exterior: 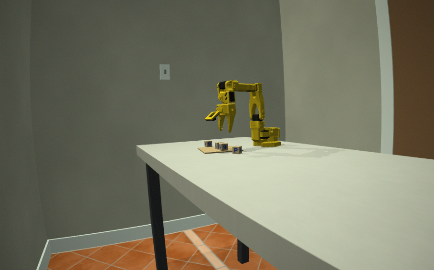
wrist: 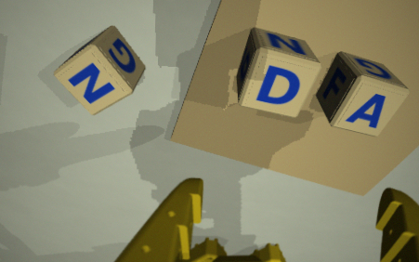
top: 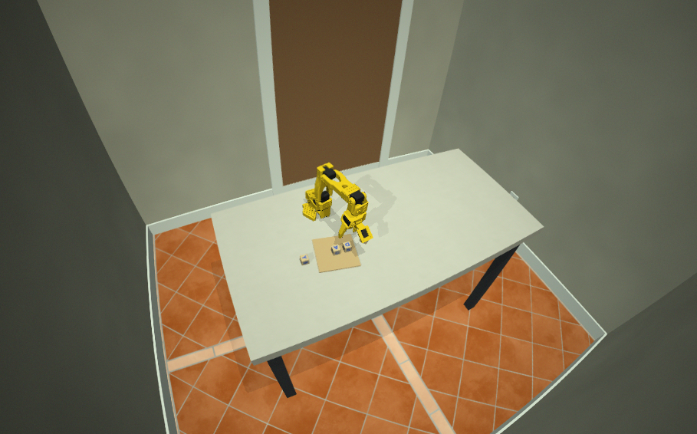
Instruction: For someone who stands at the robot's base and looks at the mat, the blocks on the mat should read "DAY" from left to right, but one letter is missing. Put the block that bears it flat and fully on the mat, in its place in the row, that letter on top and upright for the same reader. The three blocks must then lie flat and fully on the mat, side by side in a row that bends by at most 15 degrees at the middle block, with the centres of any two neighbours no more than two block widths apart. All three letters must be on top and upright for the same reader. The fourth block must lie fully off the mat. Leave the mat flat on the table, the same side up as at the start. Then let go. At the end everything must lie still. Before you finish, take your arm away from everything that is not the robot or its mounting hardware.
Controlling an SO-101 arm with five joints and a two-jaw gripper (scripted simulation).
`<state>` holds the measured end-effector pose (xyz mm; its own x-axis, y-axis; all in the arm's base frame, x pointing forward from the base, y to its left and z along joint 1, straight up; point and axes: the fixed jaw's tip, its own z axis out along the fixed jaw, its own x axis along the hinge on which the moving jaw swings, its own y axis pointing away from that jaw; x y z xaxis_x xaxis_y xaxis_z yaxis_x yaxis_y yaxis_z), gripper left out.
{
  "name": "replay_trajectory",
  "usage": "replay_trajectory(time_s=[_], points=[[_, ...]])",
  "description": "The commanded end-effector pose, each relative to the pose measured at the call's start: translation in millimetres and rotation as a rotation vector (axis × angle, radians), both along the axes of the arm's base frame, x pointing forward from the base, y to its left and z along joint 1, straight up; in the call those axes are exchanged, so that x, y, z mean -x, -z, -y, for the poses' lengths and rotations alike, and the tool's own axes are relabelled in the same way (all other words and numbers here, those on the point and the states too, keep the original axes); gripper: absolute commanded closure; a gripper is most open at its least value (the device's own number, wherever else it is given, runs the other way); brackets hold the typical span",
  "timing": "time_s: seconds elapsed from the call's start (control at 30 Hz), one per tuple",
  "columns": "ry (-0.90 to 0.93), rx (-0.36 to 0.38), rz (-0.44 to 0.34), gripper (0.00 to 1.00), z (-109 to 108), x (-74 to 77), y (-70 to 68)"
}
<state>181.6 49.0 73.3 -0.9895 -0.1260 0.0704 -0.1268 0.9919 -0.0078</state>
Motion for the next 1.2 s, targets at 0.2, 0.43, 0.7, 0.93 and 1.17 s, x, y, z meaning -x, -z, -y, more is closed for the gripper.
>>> replay_trajectory(time_s=[0.2,0.43,0.7,0.93,1.17], points=[[0.003,-0.027,0.117,0.68,0,-8.7,-19.7],[0.095,-0.021,0.116,0.68,18,-10.6,-19.7],[0.213,-0.014,0.115,0.68,41,-10.5,-19.8],[0.213,-0.014,0.115,0.68,41,-10.5,-19.8],[0.213,-0.014,0.115,0.68,41,-10.5,-19.8]])
